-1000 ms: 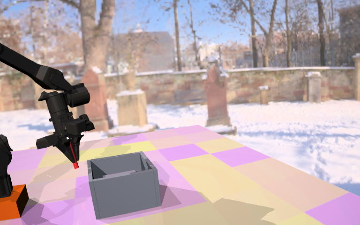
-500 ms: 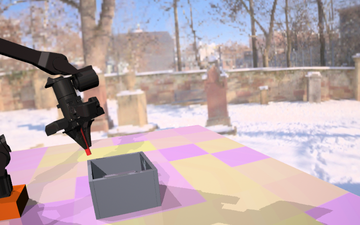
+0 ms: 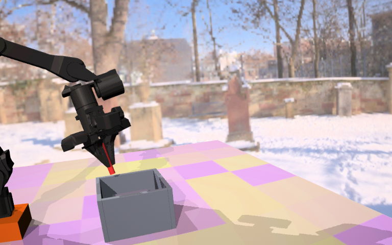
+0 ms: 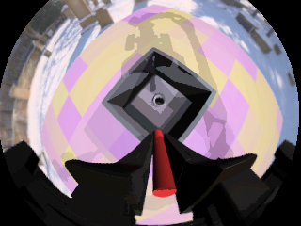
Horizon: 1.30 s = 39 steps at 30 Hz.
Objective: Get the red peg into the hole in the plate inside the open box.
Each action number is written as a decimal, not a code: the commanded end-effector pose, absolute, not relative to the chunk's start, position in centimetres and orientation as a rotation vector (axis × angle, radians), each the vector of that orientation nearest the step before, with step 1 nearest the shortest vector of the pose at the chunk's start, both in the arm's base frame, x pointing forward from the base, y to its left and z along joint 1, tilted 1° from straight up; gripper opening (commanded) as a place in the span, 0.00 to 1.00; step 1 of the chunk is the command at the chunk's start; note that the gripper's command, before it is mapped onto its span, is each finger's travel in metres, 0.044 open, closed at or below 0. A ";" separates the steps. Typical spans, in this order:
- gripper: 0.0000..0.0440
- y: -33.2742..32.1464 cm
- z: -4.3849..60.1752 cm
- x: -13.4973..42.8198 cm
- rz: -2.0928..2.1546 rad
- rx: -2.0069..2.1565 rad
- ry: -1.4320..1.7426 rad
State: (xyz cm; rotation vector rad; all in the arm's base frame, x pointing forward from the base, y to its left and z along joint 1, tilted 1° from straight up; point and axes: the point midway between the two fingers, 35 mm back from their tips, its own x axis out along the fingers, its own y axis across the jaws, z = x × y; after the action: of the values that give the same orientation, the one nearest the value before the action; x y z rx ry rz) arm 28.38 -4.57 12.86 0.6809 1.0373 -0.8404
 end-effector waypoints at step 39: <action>0.37 -11.7 7.2 33.0 -0.868 0.679 1.149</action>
State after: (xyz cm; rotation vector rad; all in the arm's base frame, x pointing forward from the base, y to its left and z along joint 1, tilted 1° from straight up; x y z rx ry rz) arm 32.26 -11.26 6.92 0.6973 1.1492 -0.8758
